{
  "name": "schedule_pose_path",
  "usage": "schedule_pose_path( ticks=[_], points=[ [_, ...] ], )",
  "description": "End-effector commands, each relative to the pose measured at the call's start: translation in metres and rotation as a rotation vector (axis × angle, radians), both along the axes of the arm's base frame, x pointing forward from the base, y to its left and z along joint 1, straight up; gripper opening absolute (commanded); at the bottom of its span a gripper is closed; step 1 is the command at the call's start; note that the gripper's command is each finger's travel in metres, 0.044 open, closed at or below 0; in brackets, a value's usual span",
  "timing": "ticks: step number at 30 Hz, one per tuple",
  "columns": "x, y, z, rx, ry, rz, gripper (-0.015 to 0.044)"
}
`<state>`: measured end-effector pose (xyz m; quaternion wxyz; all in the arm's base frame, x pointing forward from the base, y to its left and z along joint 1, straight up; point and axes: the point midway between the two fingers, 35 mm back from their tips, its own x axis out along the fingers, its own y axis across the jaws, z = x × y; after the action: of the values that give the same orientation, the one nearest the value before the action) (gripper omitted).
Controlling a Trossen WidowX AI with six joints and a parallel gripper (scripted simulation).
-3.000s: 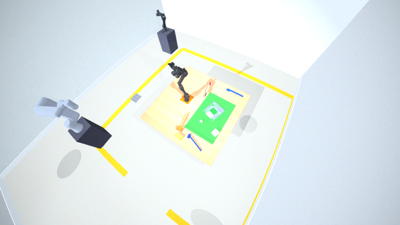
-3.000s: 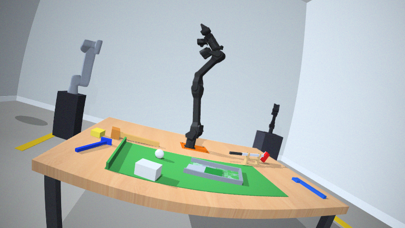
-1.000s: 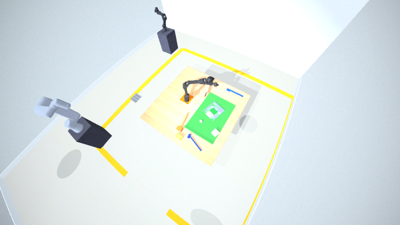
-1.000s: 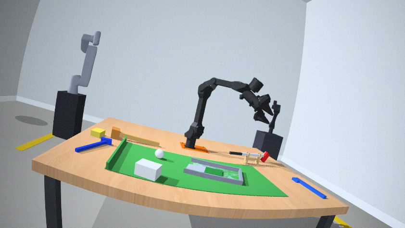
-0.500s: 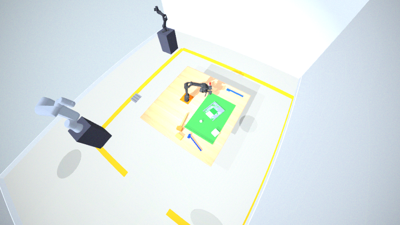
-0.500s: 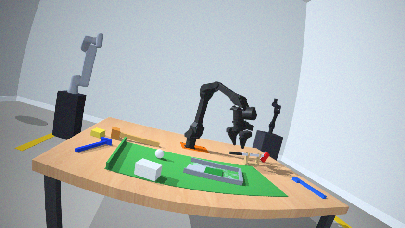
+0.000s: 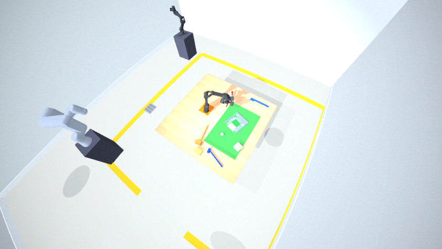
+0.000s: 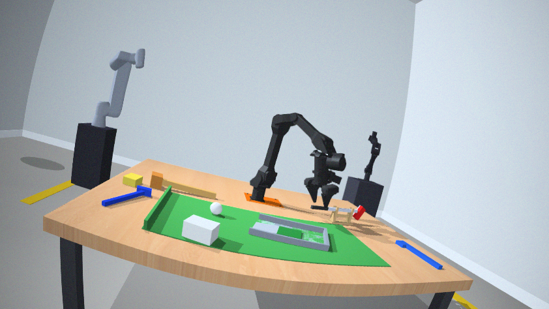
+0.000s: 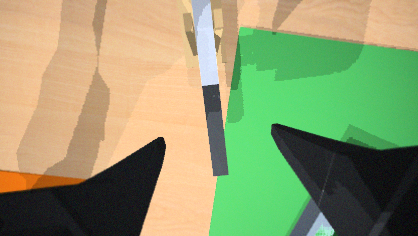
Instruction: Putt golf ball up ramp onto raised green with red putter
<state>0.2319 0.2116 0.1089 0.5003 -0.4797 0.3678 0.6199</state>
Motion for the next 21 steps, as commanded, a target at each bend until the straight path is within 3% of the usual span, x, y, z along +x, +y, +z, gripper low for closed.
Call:
schedule_pose_path(
  ticks=[1,21],
  points=[
    [-0.001,0.0,-0.012,0.0,0.004,0.003,0.044],
    [0.0,0.001,-0.042,0.0,0.004,0.003,0.044]
  ],
)
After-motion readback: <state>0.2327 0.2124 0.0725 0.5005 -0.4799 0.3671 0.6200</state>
